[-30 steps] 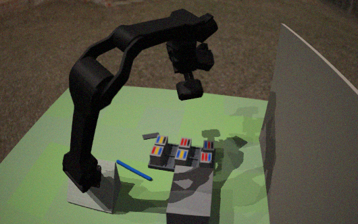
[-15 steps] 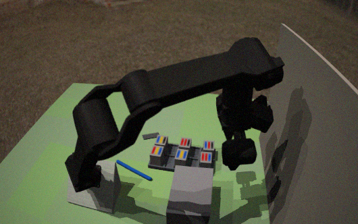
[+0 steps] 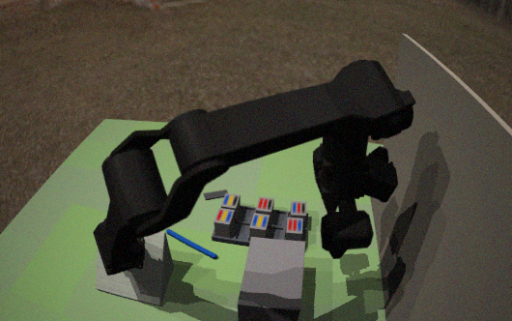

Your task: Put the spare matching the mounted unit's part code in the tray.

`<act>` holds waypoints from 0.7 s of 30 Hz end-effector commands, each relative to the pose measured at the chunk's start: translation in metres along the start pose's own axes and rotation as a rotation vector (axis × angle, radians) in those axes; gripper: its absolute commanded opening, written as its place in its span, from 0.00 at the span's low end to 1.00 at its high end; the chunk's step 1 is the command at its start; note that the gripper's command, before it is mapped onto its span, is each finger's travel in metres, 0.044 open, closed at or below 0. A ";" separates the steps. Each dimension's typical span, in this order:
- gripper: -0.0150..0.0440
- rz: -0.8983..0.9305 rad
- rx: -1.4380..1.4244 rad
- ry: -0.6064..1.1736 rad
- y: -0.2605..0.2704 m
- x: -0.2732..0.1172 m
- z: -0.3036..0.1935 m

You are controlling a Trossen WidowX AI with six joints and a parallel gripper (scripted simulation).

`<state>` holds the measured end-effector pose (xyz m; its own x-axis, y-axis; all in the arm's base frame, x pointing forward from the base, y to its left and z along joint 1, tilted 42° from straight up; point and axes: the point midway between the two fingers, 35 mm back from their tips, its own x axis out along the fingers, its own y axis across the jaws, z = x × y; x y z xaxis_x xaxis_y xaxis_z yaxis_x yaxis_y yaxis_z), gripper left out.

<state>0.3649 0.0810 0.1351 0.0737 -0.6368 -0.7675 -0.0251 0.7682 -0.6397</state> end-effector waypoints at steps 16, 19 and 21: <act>1.00 0.004 0.904 0.008 -0.115 0.002 -0.116; 1.00 0.003 1.123 0.010 -0.131 0.009 -0.150; 1.00 0.001 1.270 0.011 -0.138 0.015 -0.173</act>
<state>0.2314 -0.0308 0.2071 0.0673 -0.6217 -0.7803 0.8623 0.4297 -0.2680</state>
